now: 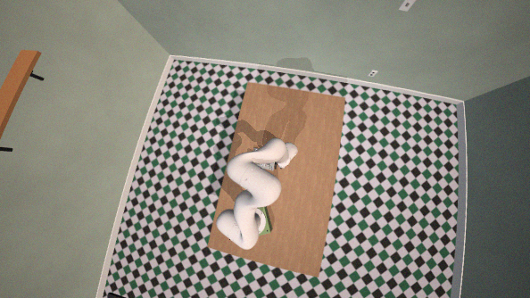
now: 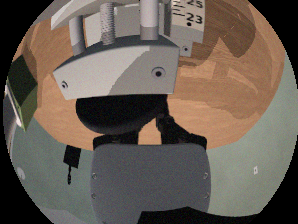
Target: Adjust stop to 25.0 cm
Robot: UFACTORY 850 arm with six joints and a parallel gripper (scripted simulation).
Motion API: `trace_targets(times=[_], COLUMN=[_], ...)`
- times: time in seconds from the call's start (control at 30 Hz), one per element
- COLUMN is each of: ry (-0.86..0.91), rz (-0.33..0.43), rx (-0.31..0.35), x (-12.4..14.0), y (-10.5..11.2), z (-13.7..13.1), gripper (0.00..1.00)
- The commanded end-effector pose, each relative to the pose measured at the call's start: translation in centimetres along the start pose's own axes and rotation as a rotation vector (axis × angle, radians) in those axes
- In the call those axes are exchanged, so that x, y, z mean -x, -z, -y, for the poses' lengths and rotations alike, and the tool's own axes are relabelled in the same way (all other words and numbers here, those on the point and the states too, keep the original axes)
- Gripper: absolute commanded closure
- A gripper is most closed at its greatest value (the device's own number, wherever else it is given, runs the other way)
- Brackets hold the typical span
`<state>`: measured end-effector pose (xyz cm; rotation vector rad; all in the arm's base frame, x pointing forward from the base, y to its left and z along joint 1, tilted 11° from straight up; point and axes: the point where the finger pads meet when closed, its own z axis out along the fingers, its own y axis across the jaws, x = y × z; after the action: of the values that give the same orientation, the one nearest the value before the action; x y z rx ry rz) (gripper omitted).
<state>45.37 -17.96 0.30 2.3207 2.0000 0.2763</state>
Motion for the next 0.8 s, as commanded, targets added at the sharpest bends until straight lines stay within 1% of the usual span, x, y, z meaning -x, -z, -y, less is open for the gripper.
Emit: trace_targets(times=[0.0, 0.77], ry=[0.000, 0.000], rz=[0.001, 0.001], rx=[-0.001, -0.001], x=[0.01, 0.01], y=[0.00, -0.29], z=[0.05, 0.22], gripper=[0.94, 0.94])
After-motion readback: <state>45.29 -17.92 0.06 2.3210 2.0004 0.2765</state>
